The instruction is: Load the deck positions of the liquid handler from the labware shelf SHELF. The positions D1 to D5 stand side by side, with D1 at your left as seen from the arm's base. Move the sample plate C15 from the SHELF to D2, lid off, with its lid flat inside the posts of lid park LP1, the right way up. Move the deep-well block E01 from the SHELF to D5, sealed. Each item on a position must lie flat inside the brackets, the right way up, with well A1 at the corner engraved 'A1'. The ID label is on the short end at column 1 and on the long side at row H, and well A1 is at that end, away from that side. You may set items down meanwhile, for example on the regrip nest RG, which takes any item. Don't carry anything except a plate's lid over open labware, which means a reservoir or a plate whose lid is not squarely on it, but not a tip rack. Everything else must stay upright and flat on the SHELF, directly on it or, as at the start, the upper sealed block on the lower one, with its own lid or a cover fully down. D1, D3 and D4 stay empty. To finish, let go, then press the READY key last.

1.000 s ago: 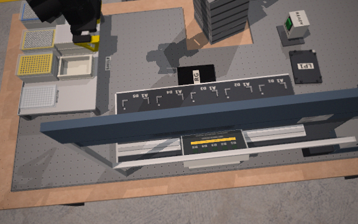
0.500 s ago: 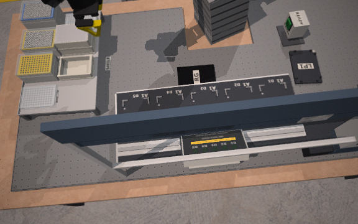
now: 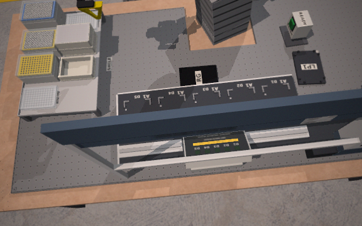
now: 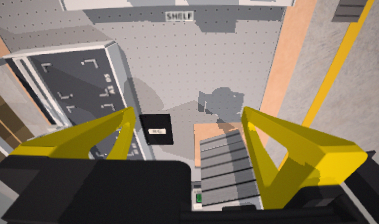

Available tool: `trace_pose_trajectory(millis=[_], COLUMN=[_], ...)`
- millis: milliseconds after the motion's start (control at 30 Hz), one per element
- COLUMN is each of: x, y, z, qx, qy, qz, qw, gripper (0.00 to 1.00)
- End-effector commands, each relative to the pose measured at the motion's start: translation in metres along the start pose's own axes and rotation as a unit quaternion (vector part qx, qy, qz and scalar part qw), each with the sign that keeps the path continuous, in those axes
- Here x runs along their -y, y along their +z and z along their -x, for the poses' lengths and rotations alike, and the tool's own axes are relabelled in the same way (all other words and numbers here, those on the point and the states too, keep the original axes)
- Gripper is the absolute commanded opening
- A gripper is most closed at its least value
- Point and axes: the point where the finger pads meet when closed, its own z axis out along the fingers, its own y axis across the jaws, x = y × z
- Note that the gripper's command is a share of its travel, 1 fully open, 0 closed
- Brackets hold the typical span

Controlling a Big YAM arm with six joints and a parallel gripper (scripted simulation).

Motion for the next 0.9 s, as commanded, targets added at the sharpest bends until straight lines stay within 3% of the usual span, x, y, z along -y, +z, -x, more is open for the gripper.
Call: trace_pose_trajectory(millis=[0,167,400,433,867], x=[0.019,0.040,0.031,0.031,0.036], y=[-0.016,-0.019,-0.021,-0.021,-0.022], z=[0.011,0.015,0.015,0.034,0.093], qx=[0.026,0.031,0.031,0.030,0.027], qy=[-0.007,-0.008,-0.019,-0.014,-0.008], qz=[0.006,0.006,0.007,0.006,0.004], qw=[1.000,0.999,0.999,0.999,1.000], gripper=[1.00,1.00,1.00,1.00,1.00])
